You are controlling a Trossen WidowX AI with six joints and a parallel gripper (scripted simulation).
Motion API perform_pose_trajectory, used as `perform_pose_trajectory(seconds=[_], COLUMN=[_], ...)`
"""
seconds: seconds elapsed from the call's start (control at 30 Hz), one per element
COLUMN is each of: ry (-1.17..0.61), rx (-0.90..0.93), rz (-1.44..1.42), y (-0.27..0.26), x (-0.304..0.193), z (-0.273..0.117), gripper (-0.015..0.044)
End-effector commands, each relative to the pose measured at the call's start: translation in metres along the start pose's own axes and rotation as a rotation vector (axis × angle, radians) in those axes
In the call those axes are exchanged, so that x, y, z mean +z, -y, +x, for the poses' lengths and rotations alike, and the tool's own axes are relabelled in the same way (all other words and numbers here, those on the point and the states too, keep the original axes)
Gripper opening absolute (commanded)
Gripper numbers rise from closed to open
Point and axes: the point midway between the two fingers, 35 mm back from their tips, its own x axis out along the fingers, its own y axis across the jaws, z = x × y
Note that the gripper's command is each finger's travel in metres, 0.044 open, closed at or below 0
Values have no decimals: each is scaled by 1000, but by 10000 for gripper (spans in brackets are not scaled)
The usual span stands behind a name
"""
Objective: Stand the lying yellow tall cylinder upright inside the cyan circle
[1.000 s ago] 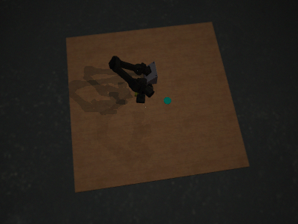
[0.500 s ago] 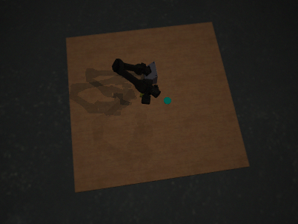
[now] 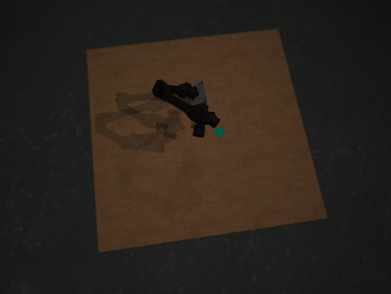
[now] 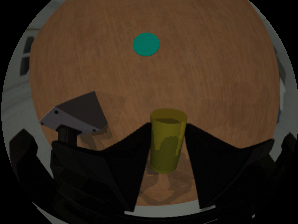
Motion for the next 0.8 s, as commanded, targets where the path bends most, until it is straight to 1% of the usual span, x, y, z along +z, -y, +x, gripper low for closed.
perform_pose_trajectory(seconds=[0.0, 0.77], ry=[7, -6], rx=[-2, -11], rz=[12, 64], y=[-1, -21], x=[13, 78], z=[-2, 0], gripper=[105, 105])
